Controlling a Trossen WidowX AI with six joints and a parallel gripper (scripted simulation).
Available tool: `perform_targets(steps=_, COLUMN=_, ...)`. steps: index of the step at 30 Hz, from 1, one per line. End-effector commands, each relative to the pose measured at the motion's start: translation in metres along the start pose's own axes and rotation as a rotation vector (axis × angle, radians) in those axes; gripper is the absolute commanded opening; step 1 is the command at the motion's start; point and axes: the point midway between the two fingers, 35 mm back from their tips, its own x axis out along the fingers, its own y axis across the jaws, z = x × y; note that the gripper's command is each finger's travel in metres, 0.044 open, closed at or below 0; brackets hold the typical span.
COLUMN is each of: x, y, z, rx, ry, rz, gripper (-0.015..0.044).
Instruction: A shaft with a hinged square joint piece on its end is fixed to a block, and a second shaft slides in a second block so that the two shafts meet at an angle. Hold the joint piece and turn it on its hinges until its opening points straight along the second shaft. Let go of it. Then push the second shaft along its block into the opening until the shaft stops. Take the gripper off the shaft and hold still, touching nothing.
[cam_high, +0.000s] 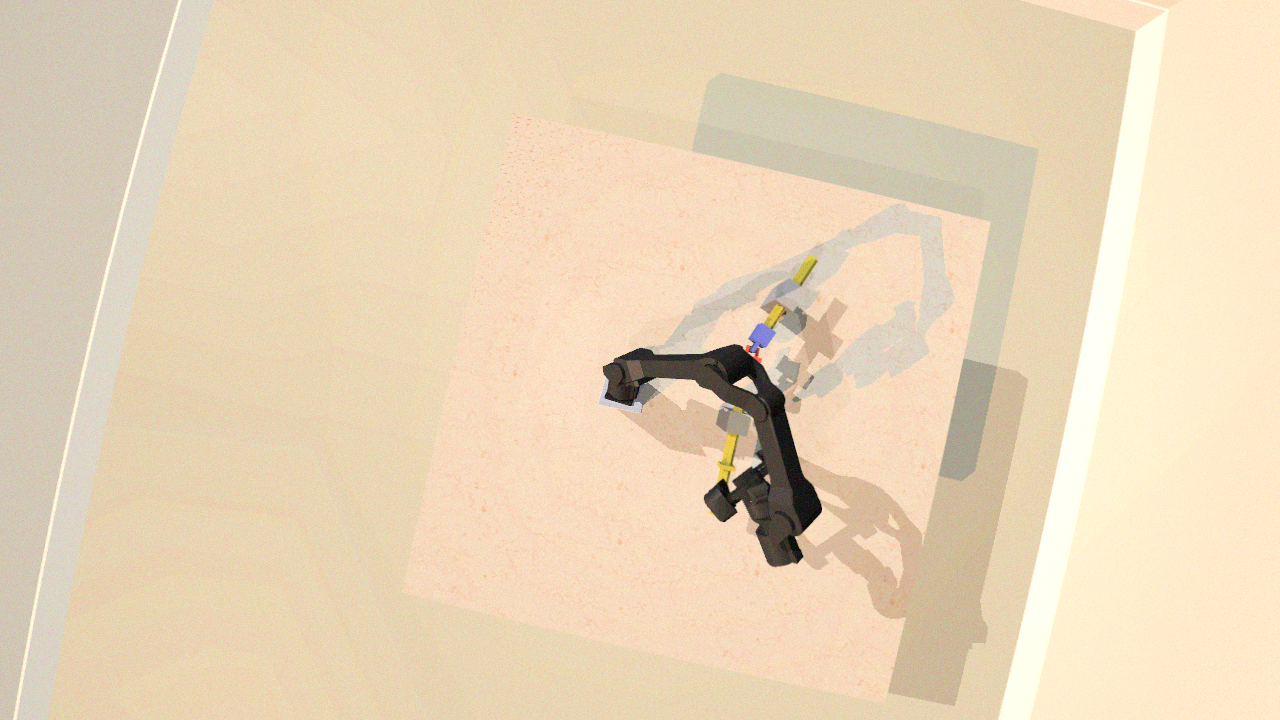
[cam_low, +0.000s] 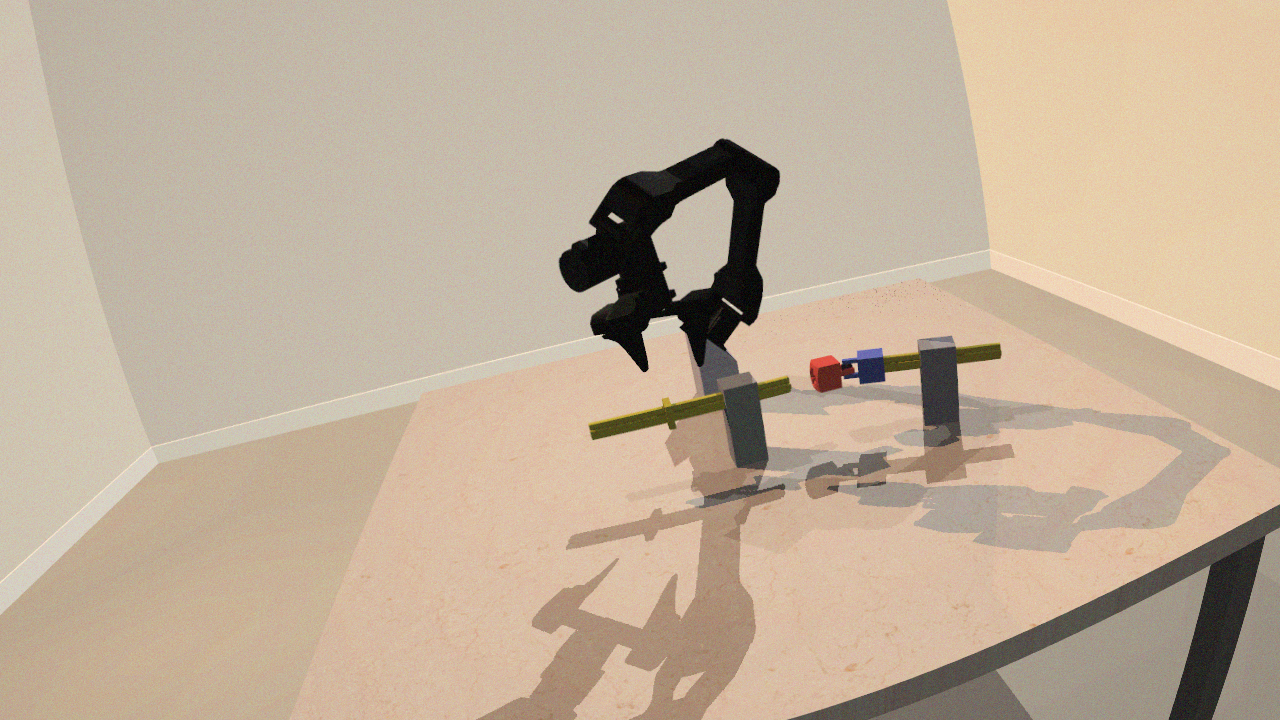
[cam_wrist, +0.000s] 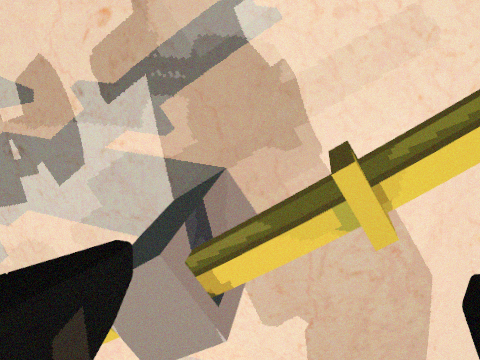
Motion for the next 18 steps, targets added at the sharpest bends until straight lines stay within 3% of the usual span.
perform_targets(steps=1, x=-0.003, y=-0.016, z=0.011, rx=-0.121, ry=-0.016, rz=-0.018, gripper=0.044)
perform_targets(steps=18, x=-0.008, y=-0.089, z=0.052, rx=-0.654, ry=-0.032, rz=-0.112, gripper=0.044)
